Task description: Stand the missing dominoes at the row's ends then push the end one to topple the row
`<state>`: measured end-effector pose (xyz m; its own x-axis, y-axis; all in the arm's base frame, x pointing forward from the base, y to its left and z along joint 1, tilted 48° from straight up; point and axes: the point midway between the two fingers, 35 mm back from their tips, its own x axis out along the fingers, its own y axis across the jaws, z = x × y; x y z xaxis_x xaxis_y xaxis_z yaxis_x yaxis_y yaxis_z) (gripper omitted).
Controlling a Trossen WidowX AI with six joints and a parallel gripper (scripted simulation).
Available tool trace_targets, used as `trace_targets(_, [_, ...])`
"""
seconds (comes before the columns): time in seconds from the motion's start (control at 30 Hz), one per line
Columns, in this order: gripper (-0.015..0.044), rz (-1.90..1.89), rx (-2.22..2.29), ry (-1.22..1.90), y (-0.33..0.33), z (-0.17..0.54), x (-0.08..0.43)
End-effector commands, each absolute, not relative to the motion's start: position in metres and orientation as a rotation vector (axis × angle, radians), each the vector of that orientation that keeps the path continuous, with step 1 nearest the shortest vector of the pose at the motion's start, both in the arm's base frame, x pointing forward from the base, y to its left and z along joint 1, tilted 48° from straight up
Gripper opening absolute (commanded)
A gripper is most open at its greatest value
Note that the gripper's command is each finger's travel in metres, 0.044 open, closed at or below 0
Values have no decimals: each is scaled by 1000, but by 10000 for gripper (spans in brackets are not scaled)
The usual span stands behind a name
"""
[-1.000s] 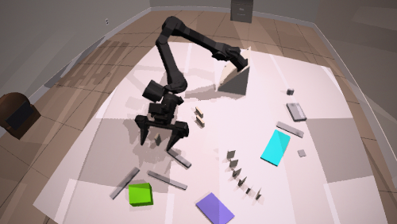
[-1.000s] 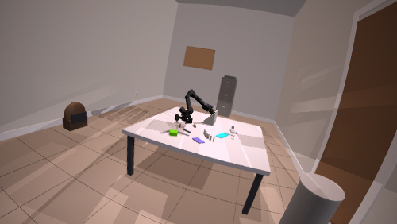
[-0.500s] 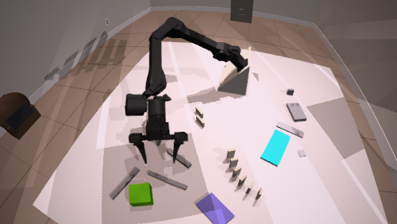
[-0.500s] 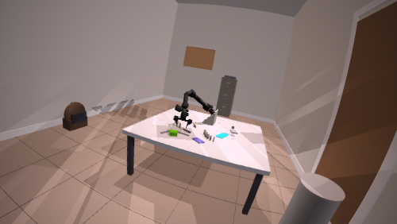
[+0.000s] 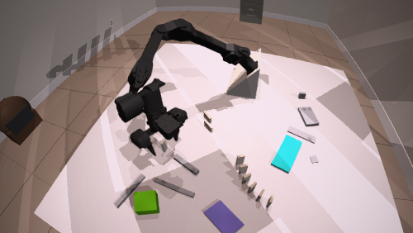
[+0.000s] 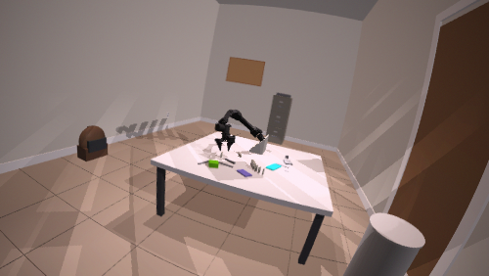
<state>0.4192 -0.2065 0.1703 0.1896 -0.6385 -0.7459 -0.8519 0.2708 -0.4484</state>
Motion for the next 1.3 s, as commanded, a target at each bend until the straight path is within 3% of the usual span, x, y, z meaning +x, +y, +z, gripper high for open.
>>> trace_targets(0.0, [440, 531, -1669, 1834, -199, 209, 385])
trace_targets(1.17, [440, 527, -1672, 1837, -259, 157, 382])
trace_targets(1.27, [361, 527, -1672, 1837, -259, 157, 382])
